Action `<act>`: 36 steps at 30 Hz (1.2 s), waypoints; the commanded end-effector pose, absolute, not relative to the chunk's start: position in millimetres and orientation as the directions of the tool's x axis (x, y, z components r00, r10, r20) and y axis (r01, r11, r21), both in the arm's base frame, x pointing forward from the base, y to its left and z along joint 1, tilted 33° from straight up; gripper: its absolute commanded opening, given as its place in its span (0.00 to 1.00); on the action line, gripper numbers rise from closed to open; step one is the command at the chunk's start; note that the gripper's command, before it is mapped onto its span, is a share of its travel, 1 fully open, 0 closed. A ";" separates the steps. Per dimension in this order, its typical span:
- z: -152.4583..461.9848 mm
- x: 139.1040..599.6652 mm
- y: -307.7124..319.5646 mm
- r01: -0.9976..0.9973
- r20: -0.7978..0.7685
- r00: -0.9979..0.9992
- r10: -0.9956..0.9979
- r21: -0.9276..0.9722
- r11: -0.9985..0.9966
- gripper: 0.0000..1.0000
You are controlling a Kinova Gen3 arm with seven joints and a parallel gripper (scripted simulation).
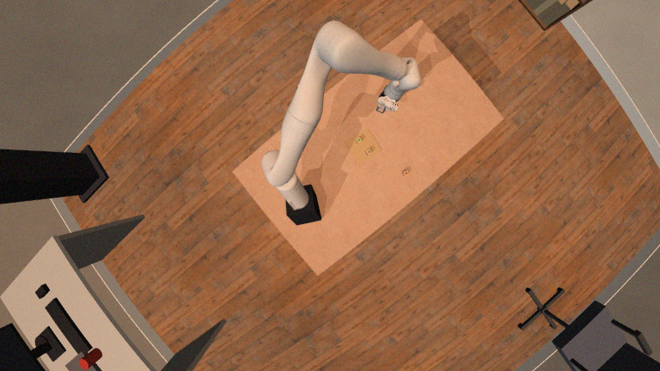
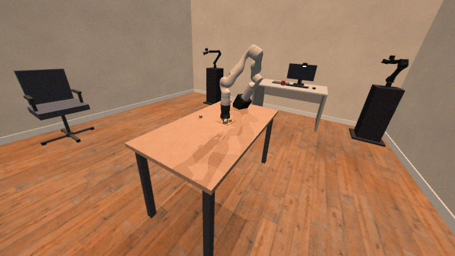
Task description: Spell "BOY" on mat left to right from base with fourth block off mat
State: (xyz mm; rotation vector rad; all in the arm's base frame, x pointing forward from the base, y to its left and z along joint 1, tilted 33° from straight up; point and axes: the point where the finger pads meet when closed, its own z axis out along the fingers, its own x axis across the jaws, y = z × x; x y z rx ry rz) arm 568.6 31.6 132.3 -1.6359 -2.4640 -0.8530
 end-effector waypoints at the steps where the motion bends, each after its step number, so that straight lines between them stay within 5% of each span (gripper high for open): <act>1: 155.8 570.4 18.1 0.860 0.328 -0.432 0.840 0.430 0.274 0.49; 24: 161.7 564.7 12.5 0.873 0.341 -0.406 0.847 0.419 0.250 0.49; 36: 137.9 525.8 -1.0 0.967 0.480 -0.053 0.876 0.245 -0.076 0.49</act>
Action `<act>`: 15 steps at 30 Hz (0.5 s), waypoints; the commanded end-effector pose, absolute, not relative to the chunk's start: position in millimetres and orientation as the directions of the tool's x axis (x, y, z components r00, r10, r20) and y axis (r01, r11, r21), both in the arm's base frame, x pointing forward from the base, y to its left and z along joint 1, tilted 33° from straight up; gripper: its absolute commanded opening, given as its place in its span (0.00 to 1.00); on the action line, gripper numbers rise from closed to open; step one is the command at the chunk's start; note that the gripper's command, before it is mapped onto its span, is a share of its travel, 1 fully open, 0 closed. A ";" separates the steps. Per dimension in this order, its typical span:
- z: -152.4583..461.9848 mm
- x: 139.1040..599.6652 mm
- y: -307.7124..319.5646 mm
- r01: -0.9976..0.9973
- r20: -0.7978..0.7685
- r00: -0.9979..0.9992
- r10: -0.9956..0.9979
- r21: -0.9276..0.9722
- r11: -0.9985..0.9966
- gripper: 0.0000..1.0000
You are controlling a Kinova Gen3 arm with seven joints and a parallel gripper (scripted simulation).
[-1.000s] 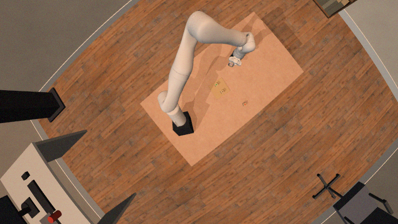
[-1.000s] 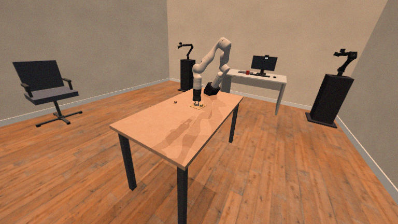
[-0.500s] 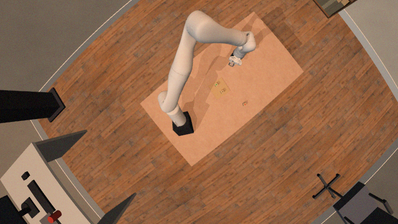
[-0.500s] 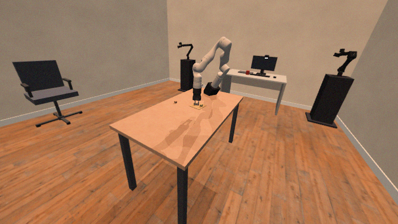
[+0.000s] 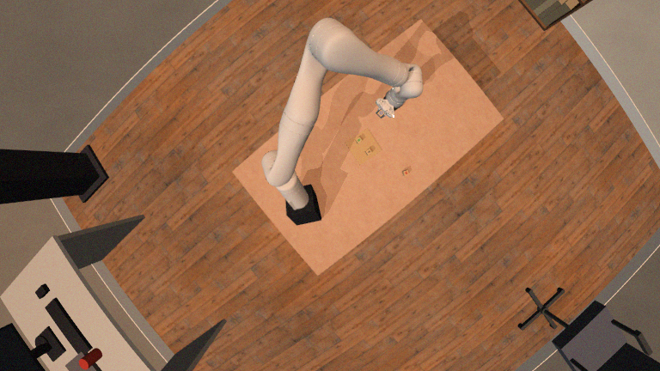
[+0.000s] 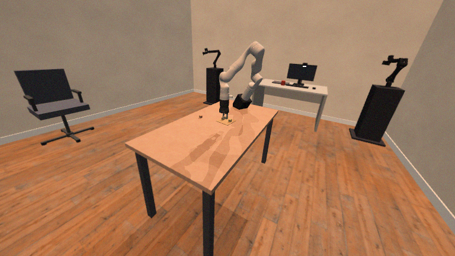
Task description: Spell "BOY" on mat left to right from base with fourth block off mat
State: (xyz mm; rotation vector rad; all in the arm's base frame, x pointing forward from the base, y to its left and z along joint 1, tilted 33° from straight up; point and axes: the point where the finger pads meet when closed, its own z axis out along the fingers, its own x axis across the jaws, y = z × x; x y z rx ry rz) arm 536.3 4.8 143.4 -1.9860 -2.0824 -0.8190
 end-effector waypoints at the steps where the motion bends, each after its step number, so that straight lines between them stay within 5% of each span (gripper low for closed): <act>1: 135.1 520.6 -2.6 0.968 0.493 -0.002 0.870 0.218 -0.122 0.49; 15: 104.6 456.9 -22.6 0.729 0.516 0.638 0.571 -0.169 -0.663 0.49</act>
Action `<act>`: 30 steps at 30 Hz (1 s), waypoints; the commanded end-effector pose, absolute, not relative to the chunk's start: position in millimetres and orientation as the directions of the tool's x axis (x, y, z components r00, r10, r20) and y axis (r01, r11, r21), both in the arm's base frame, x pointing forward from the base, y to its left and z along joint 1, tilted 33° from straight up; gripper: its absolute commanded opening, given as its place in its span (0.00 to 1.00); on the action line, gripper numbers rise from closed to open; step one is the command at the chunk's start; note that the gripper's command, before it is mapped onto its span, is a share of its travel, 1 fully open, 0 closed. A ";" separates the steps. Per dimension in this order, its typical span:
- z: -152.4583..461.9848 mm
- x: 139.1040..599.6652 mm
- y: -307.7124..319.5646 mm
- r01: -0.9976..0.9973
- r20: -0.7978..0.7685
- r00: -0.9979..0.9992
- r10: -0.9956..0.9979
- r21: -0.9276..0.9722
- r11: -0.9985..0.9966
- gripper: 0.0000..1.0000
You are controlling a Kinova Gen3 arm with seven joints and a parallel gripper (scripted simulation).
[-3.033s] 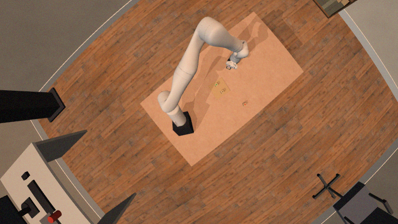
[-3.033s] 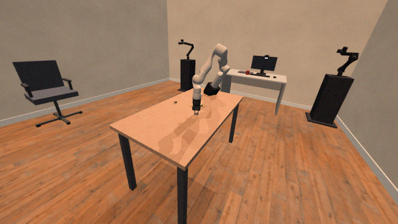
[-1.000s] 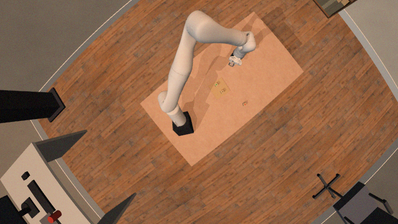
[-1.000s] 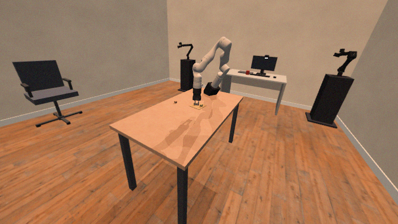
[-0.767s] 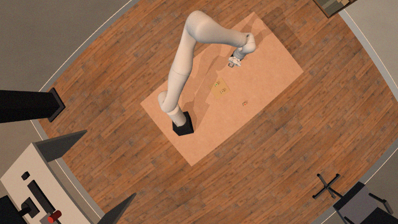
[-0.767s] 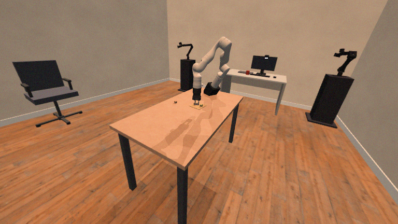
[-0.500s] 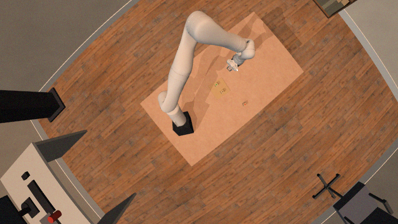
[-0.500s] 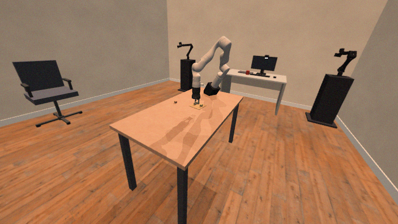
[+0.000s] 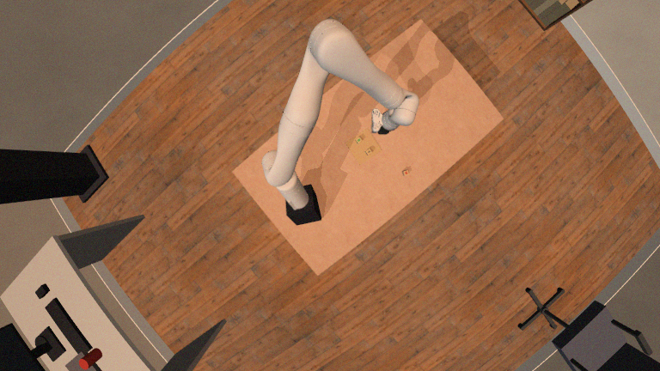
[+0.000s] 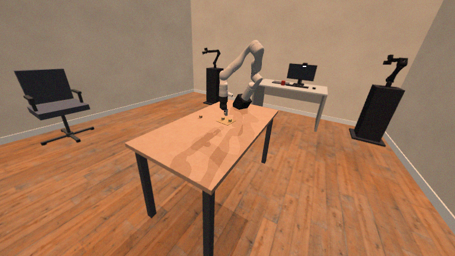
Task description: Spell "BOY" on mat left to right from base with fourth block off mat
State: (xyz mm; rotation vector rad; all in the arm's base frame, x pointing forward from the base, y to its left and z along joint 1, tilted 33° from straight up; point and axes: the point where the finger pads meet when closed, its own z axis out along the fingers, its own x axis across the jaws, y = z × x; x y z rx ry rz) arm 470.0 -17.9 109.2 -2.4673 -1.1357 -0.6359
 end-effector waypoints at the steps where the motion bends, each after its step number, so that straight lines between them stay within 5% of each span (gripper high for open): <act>1: 102.6 452.0 -24.2 0.689 0.506 0.681 0.530 -0.199 -0.697 0.49; 18: 82.8 400.0 -42.2 0.085 0.277 0.959 -0.054 -0.465 -0.881 0.49; 30: 80.7 393.9 -44.5 0.001 0.239 0.962 -0.131 -0.485 -0.875 0.49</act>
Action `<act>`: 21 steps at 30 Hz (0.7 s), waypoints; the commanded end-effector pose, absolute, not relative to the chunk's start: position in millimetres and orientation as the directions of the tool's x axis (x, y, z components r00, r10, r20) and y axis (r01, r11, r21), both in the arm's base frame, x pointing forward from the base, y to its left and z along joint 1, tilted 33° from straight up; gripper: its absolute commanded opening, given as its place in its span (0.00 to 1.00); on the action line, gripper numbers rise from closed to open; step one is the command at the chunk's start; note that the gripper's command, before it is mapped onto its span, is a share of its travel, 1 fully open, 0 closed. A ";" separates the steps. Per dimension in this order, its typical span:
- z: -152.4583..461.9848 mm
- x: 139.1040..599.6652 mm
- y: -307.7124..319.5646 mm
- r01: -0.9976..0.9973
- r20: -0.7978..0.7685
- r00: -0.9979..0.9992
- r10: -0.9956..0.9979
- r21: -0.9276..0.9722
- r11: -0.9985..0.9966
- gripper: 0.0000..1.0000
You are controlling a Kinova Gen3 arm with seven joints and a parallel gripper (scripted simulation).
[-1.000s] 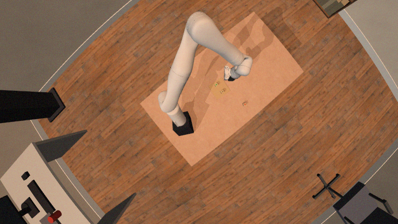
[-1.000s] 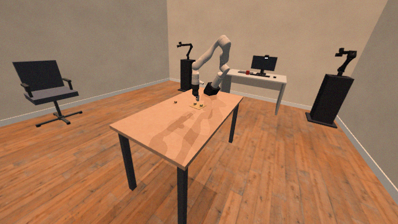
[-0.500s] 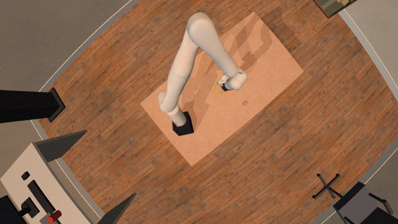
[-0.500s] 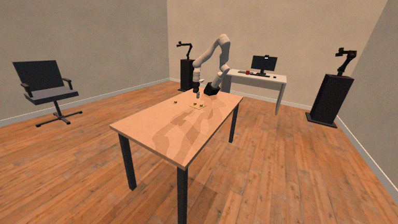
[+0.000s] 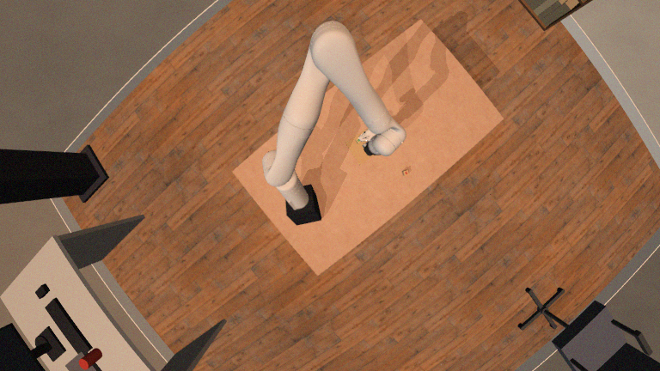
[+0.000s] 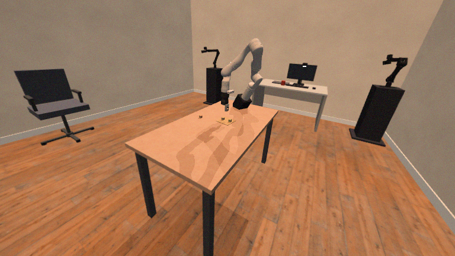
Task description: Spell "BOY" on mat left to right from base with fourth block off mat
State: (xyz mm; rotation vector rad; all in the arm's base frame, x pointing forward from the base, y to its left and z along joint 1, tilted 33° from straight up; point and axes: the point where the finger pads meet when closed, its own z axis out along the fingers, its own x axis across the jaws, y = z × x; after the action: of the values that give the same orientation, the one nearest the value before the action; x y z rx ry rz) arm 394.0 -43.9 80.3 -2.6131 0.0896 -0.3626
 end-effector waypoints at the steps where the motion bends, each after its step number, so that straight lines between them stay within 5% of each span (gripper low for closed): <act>1: 80.7 393.9 -44.5 0.001 0.239 0.962 -0.131 -0.485 -0.875 0.49; 21: 68.3 397.9 -37.6 0.002 0.238 0.962 -0.130 -0.485 -0.874 0.49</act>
State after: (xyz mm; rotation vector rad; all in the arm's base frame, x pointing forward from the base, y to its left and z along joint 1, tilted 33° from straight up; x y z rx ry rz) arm 398.9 -40.8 74.0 -2.6148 0.0903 -0.3740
